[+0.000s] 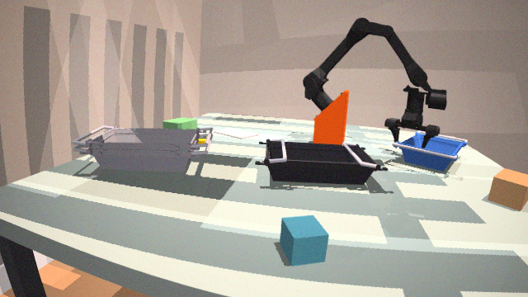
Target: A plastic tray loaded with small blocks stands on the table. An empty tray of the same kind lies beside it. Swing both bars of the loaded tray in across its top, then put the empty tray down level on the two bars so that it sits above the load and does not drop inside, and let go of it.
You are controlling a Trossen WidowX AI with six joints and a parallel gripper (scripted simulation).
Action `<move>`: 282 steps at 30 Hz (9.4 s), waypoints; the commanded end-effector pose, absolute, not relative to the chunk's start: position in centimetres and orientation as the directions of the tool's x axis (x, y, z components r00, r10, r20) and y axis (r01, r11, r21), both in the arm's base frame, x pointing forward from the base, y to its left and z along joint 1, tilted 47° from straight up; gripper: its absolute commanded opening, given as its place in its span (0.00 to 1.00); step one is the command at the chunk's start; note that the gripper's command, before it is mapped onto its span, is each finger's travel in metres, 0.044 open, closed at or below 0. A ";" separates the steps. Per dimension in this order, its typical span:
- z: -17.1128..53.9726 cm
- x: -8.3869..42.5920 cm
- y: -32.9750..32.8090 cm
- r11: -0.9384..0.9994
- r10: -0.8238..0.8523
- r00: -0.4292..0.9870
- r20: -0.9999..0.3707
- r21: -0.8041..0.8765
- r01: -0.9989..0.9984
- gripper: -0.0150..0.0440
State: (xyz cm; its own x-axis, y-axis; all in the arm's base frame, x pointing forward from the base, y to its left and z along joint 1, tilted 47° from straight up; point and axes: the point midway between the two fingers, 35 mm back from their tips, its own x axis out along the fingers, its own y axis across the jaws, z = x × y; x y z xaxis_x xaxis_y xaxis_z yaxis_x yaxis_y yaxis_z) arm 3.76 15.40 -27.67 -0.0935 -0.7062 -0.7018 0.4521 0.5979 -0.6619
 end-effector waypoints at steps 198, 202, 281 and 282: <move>2.3 32.8 8.8 0.181 -0.700 -0.070 -0.710 -0.272 0.945 0.25; 3.4 33.2 6.8 0.145 -0.710 -0.074 -0.700 -0.248 0.958 0.25; 2.4 33.4 1.1 0.093 -0.725 -0.082 -0.684 -0.215 0.972 0.25; 2.2 33.3 1.0 0.093 -0.725 -0.082 -0.684 -0.215 0.972 0.25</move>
